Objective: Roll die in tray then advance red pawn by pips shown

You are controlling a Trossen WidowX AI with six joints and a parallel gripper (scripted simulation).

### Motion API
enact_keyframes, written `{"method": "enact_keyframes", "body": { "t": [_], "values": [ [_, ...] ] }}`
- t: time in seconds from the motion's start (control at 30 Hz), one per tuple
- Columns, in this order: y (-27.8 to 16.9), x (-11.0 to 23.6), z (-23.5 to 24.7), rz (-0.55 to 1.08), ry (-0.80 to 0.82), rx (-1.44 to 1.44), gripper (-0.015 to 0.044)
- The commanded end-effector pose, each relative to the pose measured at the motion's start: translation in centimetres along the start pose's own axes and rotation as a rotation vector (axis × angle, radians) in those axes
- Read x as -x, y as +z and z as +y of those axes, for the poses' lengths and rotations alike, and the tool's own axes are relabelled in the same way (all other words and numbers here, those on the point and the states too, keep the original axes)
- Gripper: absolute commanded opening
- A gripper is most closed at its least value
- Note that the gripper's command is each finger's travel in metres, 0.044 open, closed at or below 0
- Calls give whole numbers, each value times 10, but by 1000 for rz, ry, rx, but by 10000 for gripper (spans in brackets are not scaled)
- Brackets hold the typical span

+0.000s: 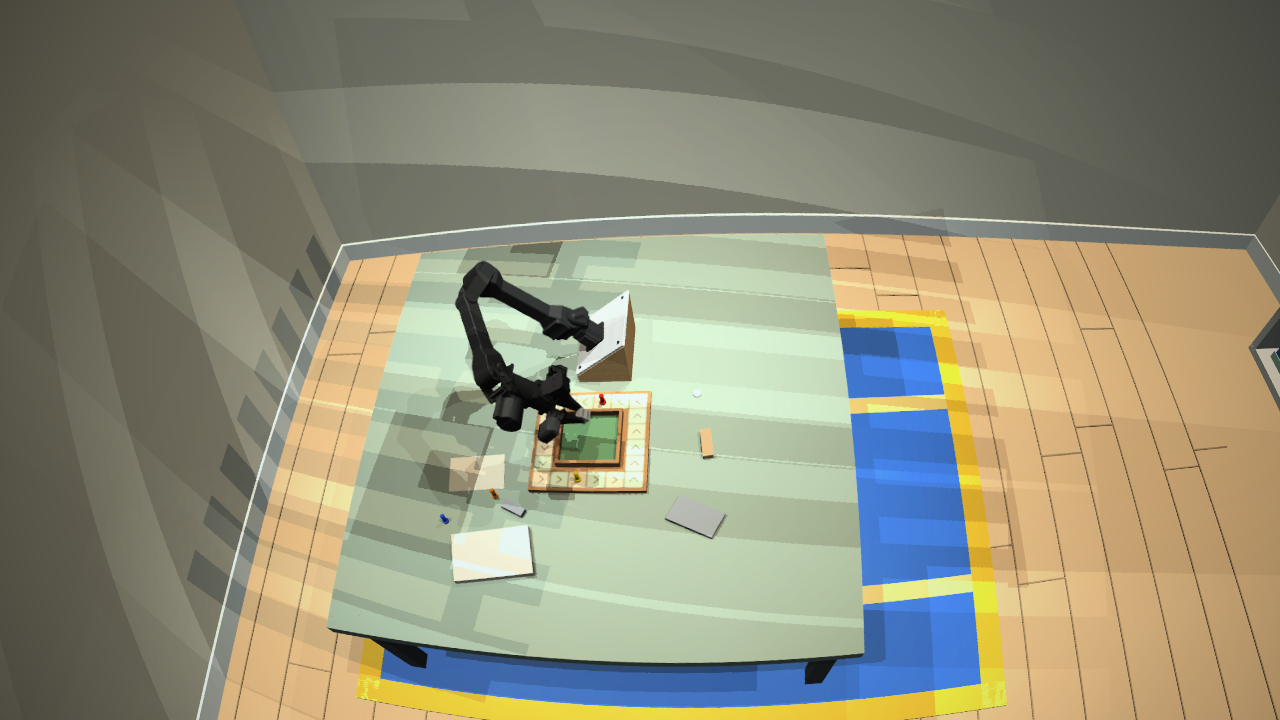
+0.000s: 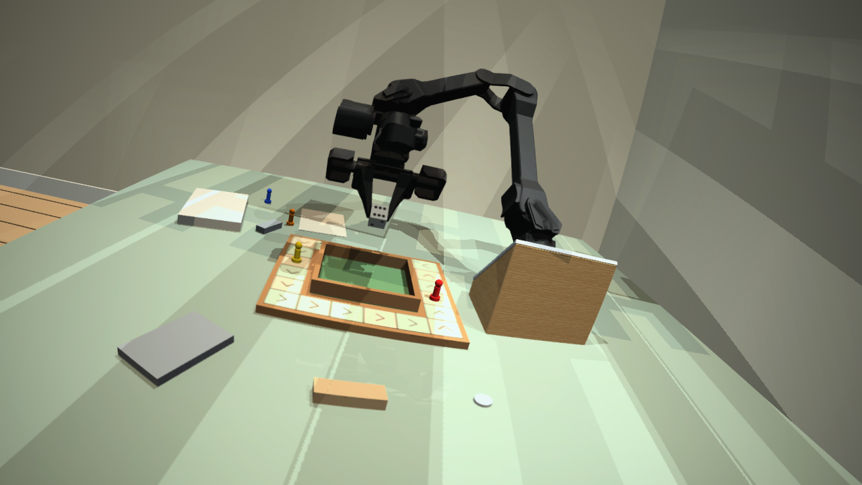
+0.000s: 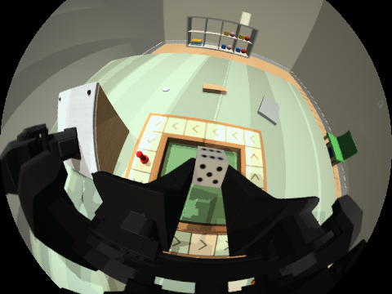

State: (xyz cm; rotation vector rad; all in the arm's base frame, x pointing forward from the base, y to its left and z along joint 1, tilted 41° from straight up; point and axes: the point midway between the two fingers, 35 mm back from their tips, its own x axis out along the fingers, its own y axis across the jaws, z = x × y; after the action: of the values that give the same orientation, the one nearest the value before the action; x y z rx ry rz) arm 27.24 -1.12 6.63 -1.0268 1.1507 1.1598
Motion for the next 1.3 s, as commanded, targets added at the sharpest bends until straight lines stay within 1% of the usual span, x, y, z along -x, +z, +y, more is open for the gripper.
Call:
{"method": "enact_keyframes", "body": {
  "t": [0.0, 0.1, 0.2, 0.37, 0.4, 0.43, 0.53, 0.6, 0.63, 0.67, 0.77, 0.8, 0.83, 0.93, 1.13, 1.27],
  "values": [
    [0, 0, 0, 0, 0, 0, 157],
    [2, 2, 0, -1, 0, 1, 236],
    [28, 24, 0, -8, -2, 6, 315],
    [30, 25, 1, 7, 5, 3, 440],
    [28, 20, 2, 57, 25, -7, 440],
    [26, 12, 4, 141, 53, -21, 440],
    [18, -8, 6, 469, 90, -40, 440],
    [17, -14, 4, 688, 54, -23, 440],
    [17, -16, 2, 773, 25, -9, 440],
    [18, -16, 0, 823, 4, 1, 440],
    [19, -16, 0, 839, -4, 5, 440],
    [17, -21, 7, 759, 56, 4, 440],
    [17, -21, 7, 759, 56, 4, 440],
    [19, -24, 14, 767, 6, -114, 361],
    [22, -35, 46, 773, -207, -589, 204],
    [21, -42, 67, 752, -357, -903, 200]
  ]
}}
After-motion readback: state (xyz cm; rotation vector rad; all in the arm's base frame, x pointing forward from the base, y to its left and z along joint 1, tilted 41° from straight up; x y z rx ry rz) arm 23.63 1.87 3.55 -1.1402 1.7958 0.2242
